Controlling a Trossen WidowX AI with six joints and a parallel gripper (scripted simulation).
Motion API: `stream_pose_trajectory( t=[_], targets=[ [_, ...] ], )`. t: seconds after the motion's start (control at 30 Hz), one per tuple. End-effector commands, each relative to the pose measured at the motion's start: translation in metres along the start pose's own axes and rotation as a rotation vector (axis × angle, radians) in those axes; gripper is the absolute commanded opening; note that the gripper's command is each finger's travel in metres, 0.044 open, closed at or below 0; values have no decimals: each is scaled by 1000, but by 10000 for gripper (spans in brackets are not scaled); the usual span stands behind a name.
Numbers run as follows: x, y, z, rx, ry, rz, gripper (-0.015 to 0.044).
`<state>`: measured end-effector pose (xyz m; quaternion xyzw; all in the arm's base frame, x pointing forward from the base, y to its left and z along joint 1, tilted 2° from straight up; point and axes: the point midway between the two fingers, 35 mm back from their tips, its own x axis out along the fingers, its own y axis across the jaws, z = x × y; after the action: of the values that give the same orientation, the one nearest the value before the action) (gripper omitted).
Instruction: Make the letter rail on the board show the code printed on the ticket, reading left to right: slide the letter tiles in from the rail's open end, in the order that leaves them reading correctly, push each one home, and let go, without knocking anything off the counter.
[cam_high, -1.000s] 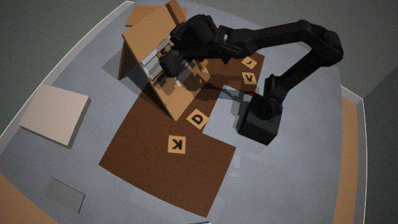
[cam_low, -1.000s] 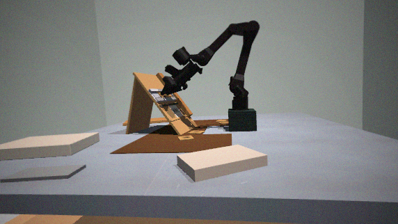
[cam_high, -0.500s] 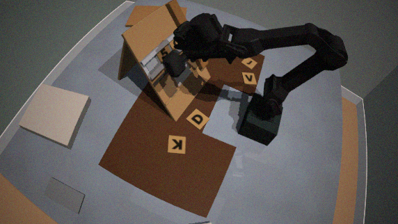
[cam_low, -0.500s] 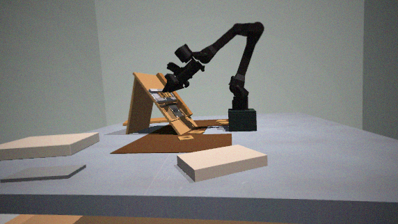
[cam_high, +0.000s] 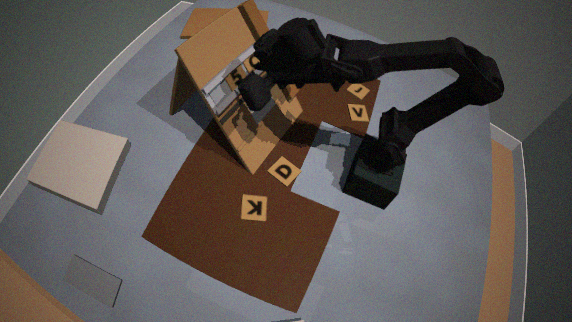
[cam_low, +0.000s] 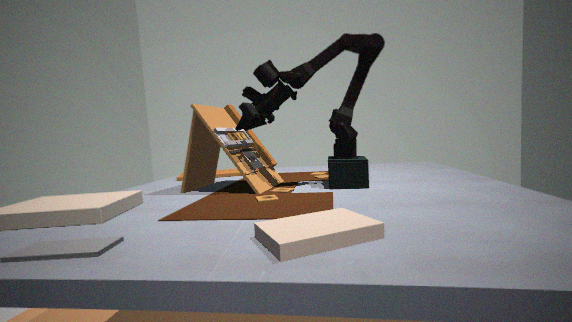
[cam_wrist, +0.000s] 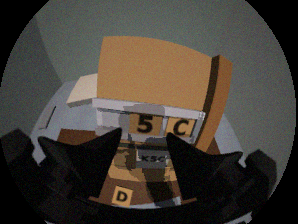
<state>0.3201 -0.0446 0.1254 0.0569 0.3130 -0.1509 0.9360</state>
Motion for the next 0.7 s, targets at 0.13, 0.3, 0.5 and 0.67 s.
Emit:
stream_pose_trajectory(
  t=[0.13, 0.3, 0.5, 0.67],
  targets=[
    [-7, -1, 0, 5, 2, -3, 295],
    [-10, -1, 0, 5, 2, -3, 295],
    [-8, 0, 0, 0, 0, 0, 138],
    [-8, 0, 0, 0, 0, 0, 6]
  ],
)
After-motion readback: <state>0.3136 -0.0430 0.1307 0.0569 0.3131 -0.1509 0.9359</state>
